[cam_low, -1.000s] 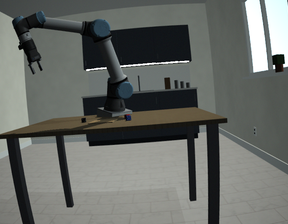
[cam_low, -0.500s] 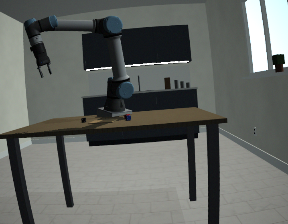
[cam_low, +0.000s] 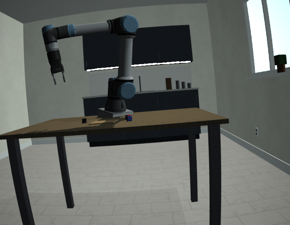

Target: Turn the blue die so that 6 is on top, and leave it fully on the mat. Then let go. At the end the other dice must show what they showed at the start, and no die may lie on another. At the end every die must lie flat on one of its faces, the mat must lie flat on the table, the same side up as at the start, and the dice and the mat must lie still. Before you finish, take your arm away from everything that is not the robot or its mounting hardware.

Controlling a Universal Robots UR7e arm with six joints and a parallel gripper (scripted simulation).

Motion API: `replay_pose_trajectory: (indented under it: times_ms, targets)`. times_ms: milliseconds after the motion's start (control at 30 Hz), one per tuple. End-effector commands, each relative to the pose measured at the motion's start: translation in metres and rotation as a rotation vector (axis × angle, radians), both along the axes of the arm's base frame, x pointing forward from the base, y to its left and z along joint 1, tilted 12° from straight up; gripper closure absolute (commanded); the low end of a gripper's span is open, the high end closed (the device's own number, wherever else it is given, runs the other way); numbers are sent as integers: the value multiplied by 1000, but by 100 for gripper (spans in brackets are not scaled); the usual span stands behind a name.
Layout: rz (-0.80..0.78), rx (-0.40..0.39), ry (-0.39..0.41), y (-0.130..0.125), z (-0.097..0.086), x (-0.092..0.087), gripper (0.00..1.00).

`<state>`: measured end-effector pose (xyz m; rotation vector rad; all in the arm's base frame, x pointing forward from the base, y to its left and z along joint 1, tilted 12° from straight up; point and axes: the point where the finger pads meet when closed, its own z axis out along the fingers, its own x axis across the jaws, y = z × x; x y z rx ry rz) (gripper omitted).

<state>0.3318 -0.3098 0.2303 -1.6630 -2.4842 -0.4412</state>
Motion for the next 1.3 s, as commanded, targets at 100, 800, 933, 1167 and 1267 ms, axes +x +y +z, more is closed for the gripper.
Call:
replay_pose_trajectory:
  times_ms: [100, 800, 933, 1167, 1267]
  targets:
    - [-181, -67, 5, 52, -32, -15, 0]
    - [-396, -107, -1, 119, -82, -35, 0]
    - [-415, -110, -2, 125, -87, -37, 0]
    - [-428, -112, -3, 129, -90, -38, 0]
    - [-428, -112, -3, 129, -90, -38, 0]
